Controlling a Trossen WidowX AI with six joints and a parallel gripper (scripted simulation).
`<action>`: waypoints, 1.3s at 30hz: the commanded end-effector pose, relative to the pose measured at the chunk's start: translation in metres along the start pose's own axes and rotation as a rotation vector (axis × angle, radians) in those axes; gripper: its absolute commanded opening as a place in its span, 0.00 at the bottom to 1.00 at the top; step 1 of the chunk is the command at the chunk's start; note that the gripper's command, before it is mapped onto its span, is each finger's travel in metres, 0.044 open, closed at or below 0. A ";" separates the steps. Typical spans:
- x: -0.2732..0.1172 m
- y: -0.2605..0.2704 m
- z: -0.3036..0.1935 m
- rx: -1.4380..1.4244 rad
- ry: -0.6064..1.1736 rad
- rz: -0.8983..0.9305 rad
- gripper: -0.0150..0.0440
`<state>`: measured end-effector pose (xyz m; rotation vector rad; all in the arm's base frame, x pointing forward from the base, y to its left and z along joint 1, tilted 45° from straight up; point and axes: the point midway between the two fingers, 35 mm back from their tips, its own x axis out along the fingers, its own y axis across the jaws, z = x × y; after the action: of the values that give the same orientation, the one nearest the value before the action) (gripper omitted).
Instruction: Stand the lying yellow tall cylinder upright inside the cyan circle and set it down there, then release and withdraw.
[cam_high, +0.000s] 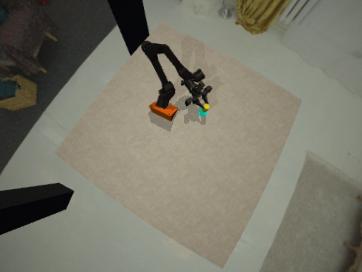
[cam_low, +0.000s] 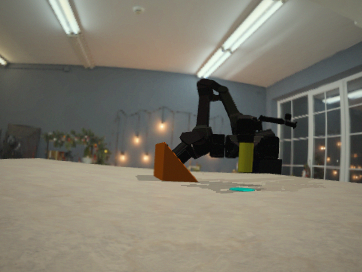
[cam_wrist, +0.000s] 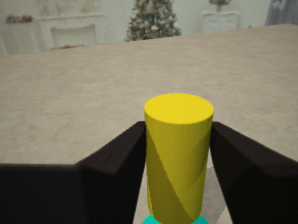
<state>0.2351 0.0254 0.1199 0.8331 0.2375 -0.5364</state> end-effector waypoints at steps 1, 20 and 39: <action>-0.001 -0.003 -0.011 -0.002 -0.010 0.004 0.43; 0.002 -0.004 -0.041 -0.006 -0.005 0.010 0.43; 0.002 -0.004 -0.041 -0.006 -0.005 0.010 0.92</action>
<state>0.2351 0.0534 0.0892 0.8230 0.2358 -0.5264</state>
